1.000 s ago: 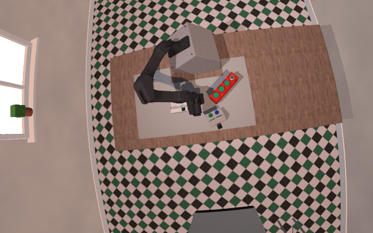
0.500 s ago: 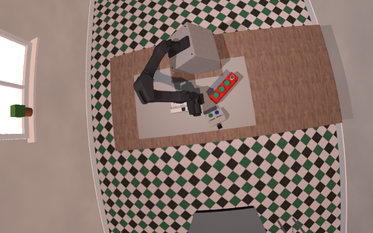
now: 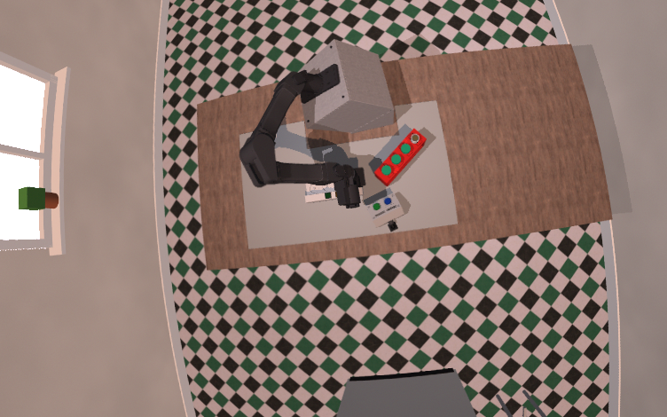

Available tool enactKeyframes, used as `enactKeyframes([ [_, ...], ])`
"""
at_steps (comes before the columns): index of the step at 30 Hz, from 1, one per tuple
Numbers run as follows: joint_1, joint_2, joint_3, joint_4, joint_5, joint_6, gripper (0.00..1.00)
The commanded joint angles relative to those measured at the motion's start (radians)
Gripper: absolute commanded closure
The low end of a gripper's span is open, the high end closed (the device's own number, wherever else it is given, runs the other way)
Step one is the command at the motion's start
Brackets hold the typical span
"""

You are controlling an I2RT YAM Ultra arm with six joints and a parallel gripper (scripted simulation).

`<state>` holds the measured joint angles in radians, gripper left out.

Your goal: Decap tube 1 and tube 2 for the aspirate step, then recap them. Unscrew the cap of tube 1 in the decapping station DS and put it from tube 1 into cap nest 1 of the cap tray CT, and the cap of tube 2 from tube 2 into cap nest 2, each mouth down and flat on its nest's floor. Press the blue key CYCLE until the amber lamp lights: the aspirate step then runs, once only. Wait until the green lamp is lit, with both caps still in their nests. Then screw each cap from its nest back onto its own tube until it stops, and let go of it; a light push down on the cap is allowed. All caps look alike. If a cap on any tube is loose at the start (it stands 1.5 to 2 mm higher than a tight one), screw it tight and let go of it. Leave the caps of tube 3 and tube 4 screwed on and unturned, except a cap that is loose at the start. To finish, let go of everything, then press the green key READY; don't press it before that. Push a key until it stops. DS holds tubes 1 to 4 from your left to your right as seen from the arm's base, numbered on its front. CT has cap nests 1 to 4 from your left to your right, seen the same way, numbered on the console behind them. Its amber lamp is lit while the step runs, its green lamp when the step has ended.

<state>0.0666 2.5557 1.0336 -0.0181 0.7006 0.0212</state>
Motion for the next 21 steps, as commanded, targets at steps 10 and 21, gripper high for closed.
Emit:
enactKeyframes([
  [10, -0.002, 0.005, 0.006, 0.020, 0.000, -0.014, 1.00],
  [21, -0.004, 0.007, 0.003, 0.026, 0.000, -0.017, 1.00],
])
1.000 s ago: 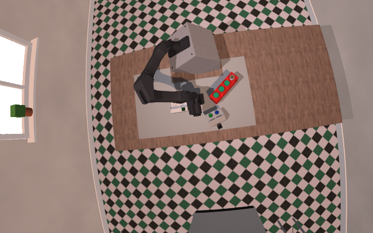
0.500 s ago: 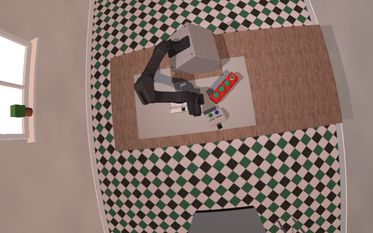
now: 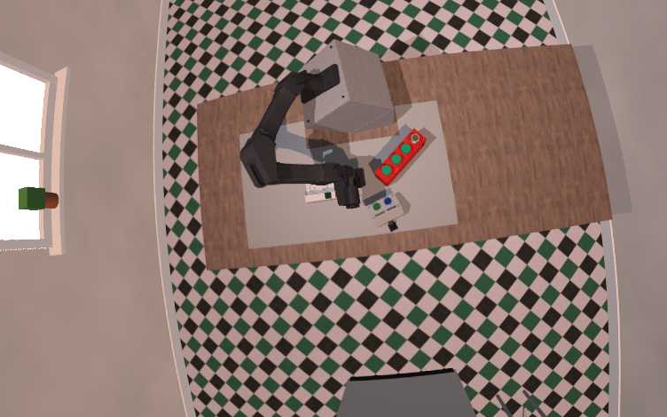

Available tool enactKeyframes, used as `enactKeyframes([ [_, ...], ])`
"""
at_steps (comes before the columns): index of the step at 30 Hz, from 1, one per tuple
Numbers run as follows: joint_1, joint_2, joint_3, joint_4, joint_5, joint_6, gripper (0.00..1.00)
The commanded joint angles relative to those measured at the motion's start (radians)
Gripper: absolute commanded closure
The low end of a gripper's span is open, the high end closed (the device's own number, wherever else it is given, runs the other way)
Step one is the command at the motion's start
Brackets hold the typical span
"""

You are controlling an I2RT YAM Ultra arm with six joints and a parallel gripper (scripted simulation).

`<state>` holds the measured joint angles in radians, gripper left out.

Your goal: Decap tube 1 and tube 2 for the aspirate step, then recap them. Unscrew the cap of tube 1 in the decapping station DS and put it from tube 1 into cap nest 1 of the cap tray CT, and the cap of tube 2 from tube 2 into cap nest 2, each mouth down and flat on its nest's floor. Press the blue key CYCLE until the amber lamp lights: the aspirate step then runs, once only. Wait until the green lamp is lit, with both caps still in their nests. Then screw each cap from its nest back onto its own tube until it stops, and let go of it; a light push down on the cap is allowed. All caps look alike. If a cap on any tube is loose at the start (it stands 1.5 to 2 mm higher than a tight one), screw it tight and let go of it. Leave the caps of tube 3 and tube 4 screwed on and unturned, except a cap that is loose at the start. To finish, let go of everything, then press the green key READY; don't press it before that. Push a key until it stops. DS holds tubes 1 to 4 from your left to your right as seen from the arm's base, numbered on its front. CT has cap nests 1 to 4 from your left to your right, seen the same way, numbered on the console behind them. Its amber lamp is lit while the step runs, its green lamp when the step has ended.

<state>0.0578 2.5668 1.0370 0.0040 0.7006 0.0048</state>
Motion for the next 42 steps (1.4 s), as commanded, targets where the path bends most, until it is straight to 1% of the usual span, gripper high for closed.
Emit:
enactKeyframes([
  [1, 0.005, -0.004, 0.000, 0.004, 0.000, -0.001, 1.00],
  [10, 0.004, -0.004, -0.003, 0.008, 0.000, -0.002, 1.00],
  [11, 0.004, -0.004, -0.003, 0.008, 0.000, -0.002, 0.53],
  [25, 0.004, -0.004, -0.003, 0.008, 0.000, -0.002, 0.53],
  [36, 0.117, -0.152, -0.023, -0.216, 0.000, 0.146, 0.53],
  [38, 0.117, -0.152, -0.023, -0.216, 0.000, 0.146, 0.53],
  [42, 0.158, -0.201, -0.018, -0.303, -0.003, 0.200, 0.53],
])
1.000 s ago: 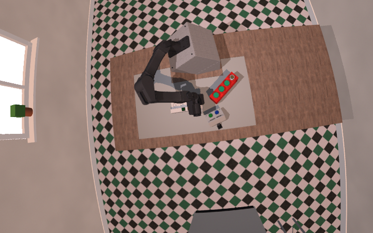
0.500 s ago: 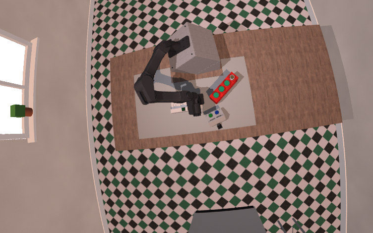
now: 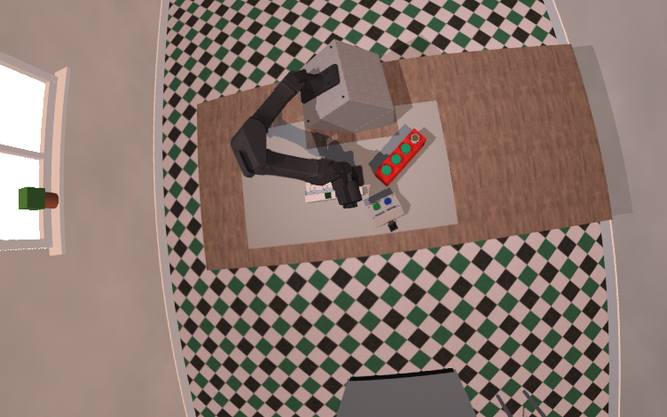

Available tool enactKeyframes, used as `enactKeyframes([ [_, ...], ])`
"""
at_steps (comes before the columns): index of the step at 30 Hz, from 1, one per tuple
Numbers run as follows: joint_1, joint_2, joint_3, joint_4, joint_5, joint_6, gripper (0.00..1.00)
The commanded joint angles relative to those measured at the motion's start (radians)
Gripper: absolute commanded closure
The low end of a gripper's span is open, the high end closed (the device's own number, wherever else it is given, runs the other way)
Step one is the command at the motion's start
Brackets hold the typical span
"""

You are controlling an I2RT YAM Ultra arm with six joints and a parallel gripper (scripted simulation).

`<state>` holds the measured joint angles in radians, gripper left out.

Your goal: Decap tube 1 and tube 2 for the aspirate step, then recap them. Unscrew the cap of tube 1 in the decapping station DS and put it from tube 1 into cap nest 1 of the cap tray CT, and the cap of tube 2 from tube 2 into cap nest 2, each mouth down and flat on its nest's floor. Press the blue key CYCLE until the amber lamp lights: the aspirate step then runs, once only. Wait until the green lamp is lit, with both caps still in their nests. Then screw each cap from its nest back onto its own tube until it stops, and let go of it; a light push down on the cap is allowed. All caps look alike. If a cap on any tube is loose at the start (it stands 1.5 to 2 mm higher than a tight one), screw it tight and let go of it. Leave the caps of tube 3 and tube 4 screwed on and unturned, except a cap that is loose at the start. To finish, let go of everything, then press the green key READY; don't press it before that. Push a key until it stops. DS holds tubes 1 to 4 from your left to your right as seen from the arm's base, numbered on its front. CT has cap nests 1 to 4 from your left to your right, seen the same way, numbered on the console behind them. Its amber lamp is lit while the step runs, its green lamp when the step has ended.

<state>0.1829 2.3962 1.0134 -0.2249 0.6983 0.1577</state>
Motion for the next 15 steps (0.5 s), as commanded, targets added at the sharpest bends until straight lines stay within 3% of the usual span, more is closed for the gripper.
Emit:
enactKeyframes([
  [1, 0.043, -0.042, 0.008, -0.097, -0.002, 0.060, 0.53],
  [11, 0.143, -0.146, 0.049, -0.324, -0.015, 0.189, 0.53],
  [15, 0.159, -0.160, 0.060, -0.361, -0.018, 0.209, 0.53],
])
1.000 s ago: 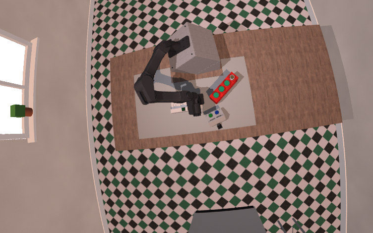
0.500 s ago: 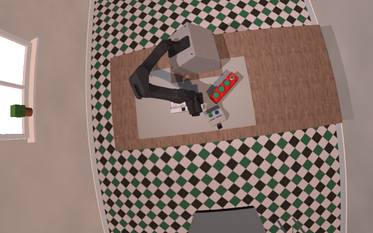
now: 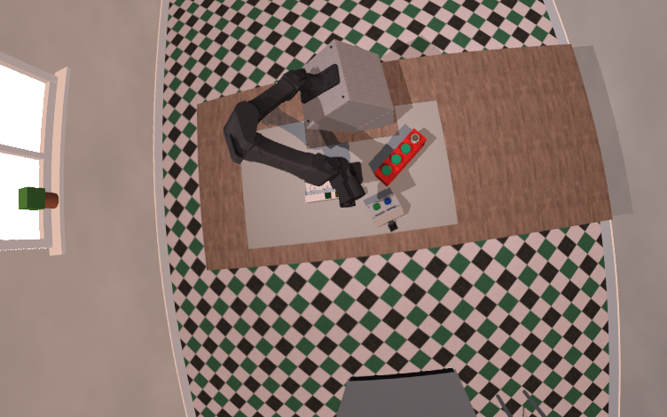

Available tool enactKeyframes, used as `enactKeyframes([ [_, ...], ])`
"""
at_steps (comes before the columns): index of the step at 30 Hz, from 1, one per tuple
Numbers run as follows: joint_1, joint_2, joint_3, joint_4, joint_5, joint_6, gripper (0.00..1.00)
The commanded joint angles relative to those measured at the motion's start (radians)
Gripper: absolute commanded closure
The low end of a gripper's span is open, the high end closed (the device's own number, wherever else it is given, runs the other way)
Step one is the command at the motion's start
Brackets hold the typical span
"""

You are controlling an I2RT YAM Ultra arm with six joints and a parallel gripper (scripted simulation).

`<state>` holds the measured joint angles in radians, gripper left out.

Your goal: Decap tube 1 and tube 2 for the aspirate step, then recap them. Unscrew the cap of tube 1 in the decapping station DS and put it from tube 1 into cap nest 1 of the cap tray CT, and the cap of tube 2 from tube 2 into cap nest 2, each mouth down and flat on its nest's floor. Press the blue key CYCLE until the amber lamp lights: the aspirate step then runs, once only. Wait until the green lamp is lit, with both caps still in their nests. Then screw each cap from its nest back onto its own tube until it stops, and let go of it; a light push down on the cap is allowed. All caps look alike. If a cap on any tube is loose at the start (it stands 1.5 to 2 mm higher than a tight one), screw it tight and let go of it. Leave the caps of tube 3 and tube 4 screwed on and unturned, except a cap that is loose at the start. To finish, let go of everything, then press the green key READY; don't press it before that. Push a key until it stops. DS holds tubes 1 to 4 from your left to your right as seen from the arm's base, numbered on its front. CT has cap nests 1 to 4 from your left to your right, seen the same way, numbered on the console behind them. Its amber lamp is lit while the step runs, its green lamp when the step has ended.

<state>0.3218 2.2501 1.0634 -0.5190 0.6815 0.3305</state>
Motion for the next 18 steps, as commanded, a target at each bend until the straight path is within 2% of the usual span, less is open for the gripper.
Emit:
enactKeyframes([
  [1, 0.020, -0.014, 0.010, -0.067, -0.001, 0.036, 0.53],
  [7, 0.020, -0.014, 0.009, -0.067, -0.001, 0.036, 0.53],
  [12, 0.122, 0.080, 0.028, -0.070, -0.024, 0.566, 0.51],
  [15, 0.122, 0.080, 0.028, -0.070, -0.024, 0.579, 0.51],
  [17, 0.163, 0.120, 0.043, -0.075, -0.035, 0.783, 0.51],
  [18, 0.162, 0.120, 0.043, -0.074, -0.035, 0.795, 0.51],
])
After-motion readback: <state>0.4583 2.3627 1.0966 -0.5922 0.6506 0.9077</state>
